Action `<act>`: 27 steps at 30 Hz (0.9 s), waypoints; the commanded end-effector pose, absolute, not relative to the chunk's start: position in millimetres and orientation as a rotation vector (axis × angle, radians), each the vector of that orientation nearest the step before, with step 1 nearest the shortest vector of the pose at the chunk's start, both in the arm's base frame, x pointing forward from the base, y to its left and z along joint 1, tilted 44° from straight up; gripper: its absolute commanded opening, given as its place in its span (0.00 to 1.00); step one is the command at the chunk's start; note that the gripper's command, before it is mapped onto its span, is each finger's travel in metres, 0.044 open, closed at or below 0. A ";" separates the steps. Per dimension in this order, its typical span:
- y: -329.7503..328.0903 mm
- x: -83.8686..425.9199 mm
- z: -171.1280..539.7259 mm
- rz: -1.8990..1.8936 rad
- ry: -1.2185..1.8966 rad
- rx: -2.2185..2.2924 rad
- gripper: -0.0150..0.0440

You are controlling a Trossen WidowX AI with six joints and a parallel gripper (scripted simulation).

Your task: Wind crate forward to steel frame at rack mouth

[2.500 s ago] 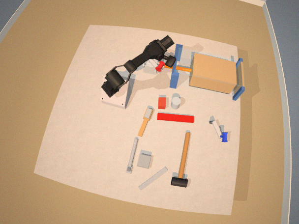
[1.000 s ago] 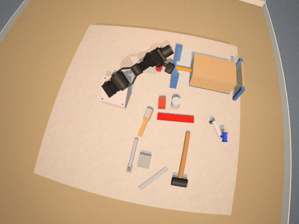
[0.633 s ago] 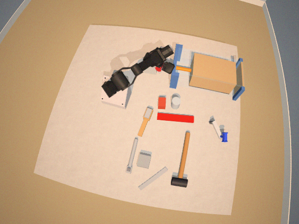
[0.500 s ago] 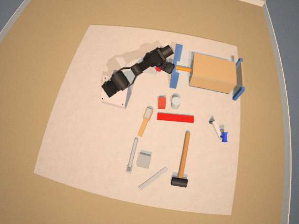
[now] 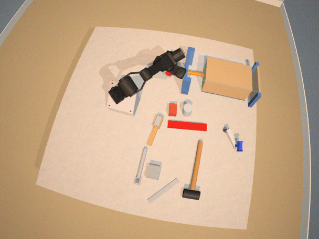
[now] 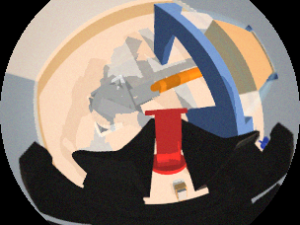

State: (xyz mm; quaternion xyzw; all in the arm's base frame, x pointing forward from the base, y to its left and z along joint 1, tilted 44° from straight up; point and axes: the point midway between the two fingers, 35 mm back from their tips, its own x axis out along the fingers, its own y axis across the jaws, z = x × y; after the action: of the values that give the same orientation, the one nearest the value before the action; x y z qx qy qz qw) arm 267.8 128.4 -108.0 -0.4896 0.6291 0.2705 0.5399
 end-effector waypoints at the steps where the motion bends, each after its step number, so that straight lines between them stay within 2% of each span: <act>1: 125.8 266.7 -109.4 0.645 1.494 -1.174 0.25; 27: 138.7 283.7 -123.1 0.645 1.492 -1.173 0.25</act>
State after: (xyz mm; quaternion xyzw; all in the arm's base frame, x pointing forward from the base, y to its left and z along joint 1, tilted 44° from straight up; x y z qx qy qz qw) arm 280.1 136.6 -118.3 -0.4904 0.6278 0.2717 0.5400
